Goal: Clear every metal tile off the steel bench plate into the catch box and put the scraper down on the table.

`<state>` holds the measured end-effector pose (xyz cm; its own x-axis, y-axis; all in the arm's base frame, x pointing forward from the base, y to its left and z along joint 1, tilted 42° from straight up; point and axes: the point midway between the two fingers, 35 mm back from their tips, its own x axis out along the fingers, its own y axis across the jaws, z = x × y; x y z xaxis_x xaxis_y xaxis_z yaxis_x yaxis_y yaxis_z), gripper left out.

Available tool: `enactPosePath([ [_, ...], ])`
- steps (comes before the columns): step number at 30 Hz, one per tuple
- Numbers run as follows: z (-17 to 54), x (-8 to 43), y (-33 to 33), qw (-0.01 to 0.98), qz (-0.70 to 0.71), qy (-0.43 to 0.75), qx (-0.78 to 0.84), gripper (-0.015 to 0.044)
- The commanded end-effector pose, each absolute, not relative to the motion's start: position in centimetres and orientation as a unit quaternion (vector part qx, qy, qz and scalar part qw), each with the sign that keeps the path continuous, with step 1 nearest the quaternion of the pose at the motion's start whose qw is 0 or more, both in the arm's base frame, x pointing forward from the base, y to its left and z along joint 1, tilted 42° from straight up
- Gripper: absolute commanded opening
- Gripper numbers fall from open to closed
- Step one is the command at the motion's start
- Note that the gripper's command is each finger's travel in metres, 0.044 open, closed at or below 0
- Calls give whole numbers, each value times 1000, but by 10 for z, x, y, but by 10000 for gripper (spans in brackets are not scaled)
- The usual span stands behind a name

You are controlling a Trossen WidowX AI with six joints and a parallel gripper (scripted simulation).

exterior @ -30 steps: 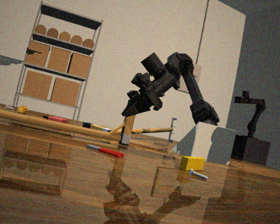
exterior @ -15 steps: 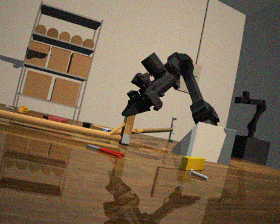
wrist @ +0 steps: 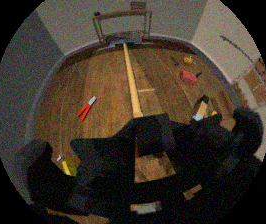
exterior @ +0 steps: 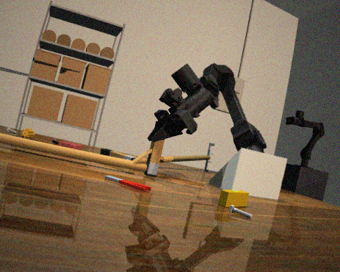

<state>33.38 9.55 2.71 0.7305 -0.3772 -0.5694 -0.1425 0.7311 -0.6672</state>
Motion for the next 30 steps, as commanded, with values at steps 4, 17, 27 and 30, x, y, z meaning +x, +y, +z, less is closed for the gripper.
enactPosePath([
  [4, 28, 333, 95, 858, -70, 361, -359, 0],
  [17, 29, 331, 92, 858, -75, 363, -355, 0],
  [27, 27, 331, 93, 856, -72, 365, -358, 131],
  [30, 27, 331, 93, 856, -72, 365, -358, 210],
])
